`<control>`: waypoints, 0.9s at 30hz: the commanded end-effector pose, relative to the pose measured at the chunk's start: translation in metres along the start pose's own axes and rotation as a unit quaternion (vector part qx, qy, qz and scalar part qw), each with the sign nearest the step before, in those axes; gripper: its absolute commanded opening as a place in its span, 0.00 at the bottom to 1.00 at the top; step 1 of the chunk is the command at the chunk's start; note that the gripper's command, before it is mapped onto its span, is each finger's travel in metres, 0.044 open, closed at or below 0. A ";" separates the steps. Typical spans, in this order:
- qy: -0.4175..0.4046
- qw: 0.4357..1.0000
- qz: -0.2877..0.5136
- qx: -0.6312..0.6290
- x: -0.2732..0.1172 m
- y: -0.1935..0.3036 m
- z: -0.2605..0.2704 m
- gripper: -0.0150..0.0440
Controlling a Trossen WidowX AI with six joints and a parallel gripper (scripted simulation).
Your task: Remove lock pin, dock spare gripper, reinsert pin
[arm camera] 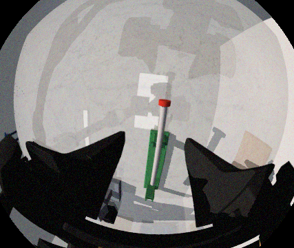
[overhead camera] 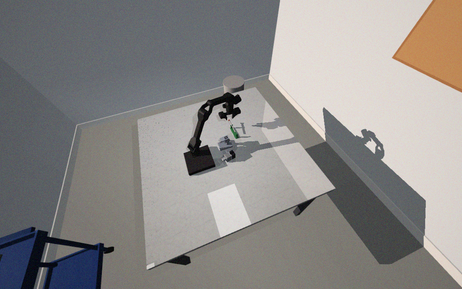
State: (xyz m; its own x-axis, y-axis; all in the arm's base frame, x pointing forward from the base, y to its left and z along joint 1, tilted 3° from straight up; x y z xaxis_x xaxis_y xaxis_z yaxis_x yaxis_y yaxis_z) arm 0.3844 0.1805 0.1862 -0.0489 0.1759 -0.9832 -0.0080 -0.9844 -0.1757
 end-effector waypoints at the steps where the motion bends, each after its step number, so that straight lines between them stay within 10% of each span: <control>1: 0.018 1.000 0.006 0.000 -0.040 0.031 -0.003 0.59; 12: 0.021 1.000 0.011 -0.003 -0.057 0.047 -0.001 0.56; 27: 0.021 1.000 0.011 -0.003 0.014 0.055 -0.002 0.56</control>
State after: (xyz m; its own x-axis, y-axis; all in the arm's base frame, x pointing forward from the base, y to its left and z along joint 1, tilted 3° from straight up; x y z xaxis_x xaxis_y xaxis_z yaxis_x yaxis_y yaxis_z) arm 0.3850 0.1285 0.1630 -0.0186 0.1543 -0.9879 0.0018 -0.9880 -0.1543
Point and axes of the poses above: the point midway between the two fingers, 35 mm back from their tips, its own x axis out along the fingers, its own z axis across the jaws, y = z × x, the point moved 8 cm from there along -x, back along the fingers, and after that the axes turned 2 degrees about x, right-handed, at the moved point
